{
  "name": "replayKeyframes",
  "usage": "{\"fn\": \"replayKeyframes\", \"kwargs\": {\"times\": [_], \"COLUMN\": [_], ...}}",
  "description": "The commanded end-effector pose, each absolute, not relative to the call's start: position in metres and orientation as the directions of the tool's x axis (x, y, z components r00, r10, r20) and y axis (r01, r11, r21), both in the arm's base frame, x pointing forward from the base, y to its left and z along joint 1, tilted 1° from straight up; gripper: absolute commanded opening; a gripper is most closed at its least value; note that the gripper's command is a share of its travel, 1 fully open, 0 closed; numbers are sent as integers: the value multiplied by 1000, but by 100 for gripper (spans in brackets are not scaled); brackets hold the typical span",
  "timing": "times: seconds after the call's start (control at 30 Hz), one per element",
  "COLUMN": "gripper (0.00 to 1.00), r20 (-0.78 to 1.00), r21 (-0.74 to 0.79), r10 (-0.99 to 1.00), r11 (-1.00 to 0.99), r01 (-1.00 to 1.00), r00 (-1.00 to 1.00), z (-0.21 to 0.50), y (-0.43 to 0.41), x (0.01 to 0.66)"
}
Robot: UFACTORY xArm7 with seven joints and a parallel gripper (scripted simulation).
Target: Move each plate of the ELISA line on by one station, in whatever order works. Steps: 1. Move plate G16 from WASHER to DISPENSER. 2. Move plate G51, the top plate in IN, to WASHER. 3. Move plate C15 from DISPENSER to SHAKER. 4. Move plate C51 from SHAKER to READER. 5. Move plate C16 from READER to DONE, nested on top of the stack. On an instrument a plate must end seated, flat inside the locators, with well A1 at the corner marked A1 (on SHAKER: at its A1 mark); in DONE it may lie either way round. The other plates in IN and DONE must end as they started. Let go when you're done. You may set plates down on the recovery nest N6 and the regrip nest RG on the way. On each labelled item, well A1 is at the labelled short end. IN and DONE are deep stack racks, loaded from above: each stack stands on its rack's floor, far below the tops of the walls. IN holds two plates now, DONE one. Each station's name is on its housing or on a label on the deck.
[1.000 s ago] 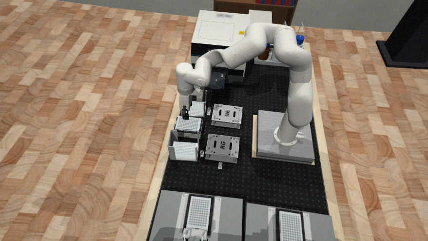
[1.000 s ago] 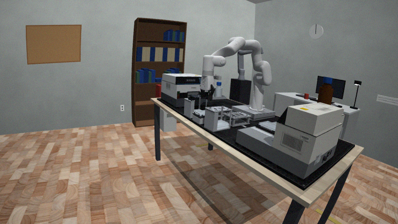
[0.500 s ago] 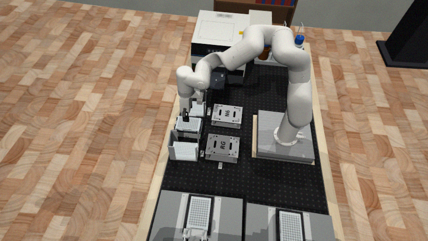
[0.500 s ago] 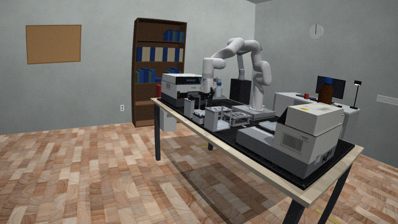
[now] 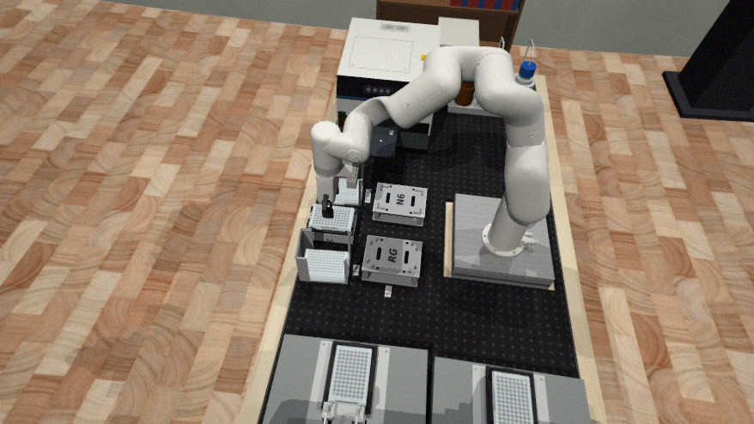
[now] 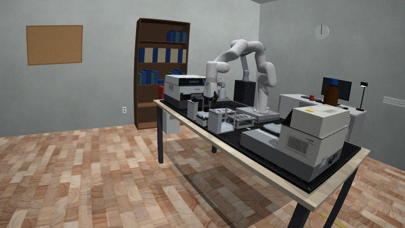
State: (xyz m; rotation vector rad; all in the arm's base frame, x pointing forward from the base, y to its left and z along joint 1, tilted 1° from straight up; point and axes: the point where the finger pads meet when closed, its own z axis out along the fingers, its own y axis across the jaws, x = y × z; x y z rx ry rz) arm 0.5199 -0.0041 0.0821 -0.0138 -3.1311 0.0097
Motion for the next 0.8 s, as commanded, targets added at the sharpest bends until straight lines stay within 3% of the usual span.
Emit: {"fn": "replayKeyframes", "kwargs": {"times": [0.0, 0.77], "gripper": [100, 100], "r20": [5, 5], "r21": [-6, -6], "r10": [9, 9], "r11": [1000, 1000], "r01": [9, 9], "r00": [-1000, -1000], "z": [78, 55], "y": [-4, -4], "x": [522, 522]}}
